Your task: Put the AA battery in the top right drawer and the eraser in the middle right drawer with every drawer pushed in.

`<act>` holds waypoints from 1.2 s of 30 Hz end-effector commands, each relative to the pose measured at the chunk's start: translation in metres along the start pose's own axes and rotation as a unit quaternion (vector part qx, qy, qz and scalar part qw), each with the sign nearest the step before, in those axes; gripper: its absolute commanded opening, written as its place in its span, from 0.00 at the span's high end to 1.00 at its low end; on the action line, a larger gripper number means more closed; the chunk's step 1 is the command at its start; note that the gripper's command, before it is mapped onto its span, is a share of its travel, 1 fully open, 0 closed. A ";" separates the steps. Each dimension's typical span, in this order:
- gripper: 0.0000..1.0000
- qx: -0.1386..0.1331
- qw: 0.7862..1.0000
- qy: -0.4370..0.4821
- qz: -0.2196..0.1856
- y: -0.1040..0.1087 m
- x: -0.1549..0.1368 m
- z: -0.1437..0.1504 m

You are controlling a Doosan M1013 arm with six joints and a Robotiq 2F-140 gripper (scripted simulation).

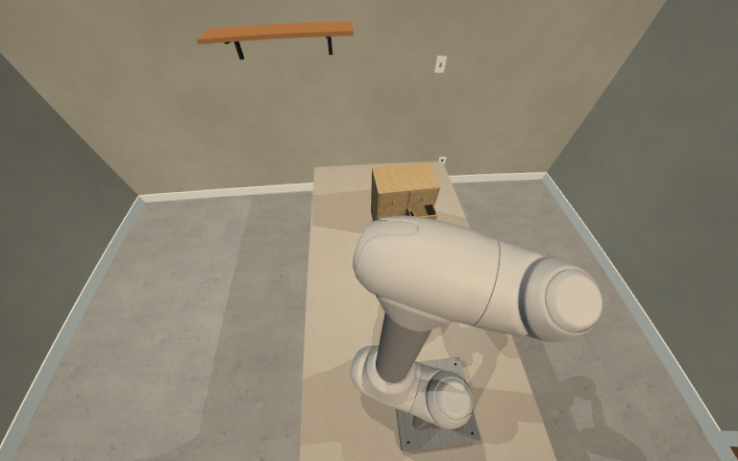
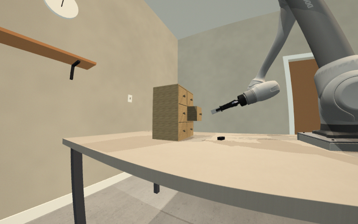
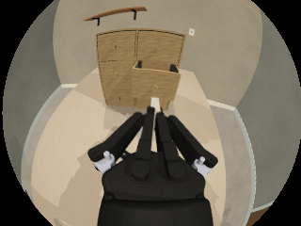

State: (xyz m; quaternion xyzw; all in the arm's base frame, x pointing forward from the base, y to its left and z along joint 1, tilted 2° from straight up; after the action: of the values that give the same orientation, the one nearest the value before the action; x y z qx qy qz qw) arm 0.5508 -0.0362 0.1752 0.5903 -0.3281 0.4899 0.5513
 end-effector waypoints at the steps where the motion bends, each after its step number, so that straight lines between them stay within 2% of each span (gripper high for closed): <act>1: 1.00 0.000 1.000 0.000 0.000 -0.014 0.001 0.000; 6: 1.00 0.000 1.000 0.000 0.000 -0.025 0.001 0.000; 12: 1.00 0.000 1.000 0.000 0.000 -0.029 0.002 0.000; 36: 1.00 0.000 1.000 0.000 0.000 -0.029 0.002 0.000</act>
State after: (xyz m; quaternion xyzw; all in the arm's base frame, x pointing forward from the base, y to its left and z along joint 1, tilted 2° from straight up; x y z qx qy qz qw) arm 0.5786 -0.0310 0.1669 0.5901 -0.3283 0.4899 0.5514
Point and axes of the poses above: the point where the finger pads meet when closed, its own y axis back along the fingers, its own z axis across the jaws, x = y × z, the point moved 8 cm from there along y, back along the fingers, and after that the axes turned 7 degrees about y, right-handed, at the moved point
